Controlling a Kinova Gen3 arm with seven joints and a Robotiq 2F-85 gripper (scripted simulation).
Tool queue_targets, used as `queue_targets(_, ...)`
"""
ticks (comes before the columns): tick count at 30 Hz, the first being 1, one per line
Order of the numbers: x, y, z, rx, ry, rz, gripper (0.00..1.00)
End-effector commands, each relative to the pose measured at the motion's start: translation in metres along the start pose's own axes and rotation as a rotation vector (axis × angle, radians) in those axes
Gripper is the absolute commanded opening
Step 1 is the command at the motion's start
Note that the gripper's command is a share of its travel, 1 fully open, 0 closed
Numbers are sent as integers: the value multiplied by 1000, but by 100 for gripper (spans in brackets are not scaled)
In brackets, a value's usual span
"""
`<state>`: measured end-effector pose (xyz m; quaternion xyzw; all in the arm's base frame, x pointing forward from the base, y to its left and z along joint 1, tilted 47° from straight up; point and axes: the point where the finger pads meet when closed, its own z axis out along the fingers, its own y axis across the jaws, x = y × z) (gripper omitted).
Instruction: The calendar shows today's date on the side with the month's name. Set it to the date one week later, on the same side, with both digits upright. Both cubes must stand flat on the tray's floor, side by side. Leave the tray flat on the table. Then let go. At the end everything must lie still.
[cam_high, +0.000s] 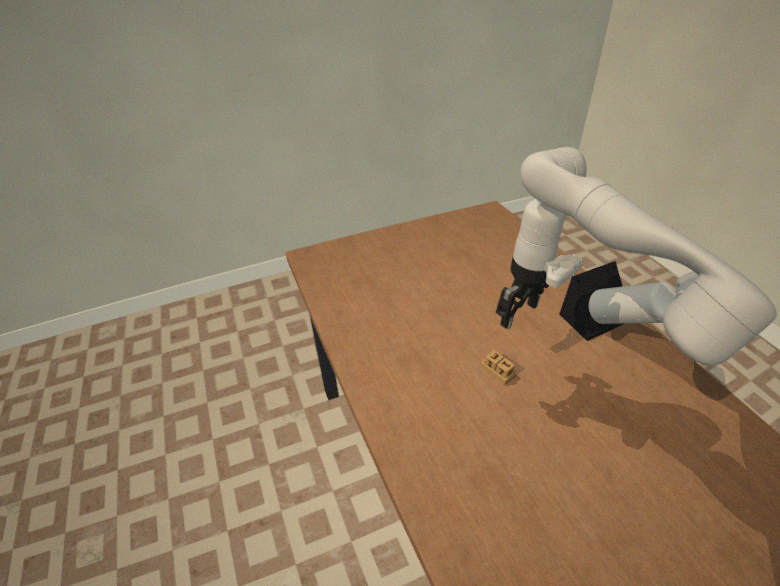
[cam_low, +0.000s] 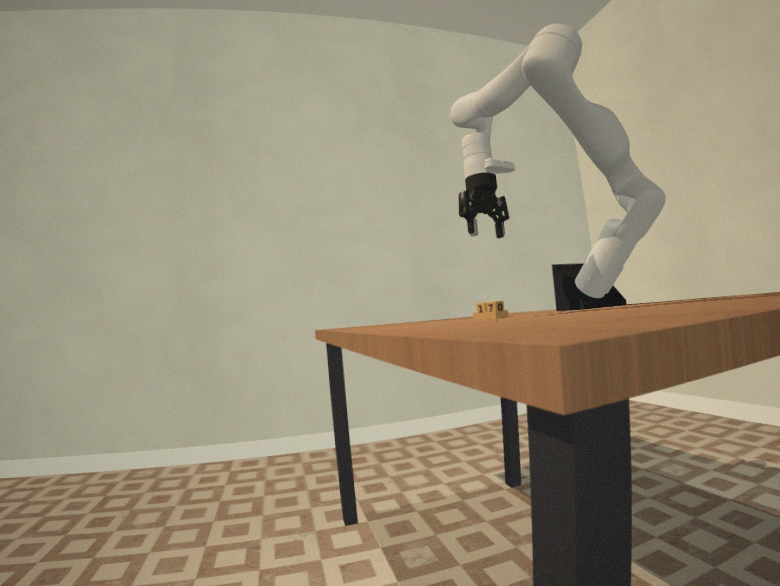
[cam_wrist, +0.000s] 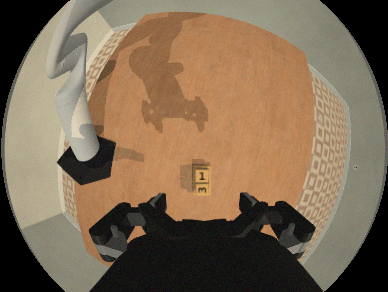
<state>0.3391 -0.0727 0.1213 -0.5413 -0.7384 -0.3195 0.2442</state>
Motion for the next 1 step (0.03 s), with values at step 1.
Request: queue_targets(1,0,0,-1,-1,-1,0,100)
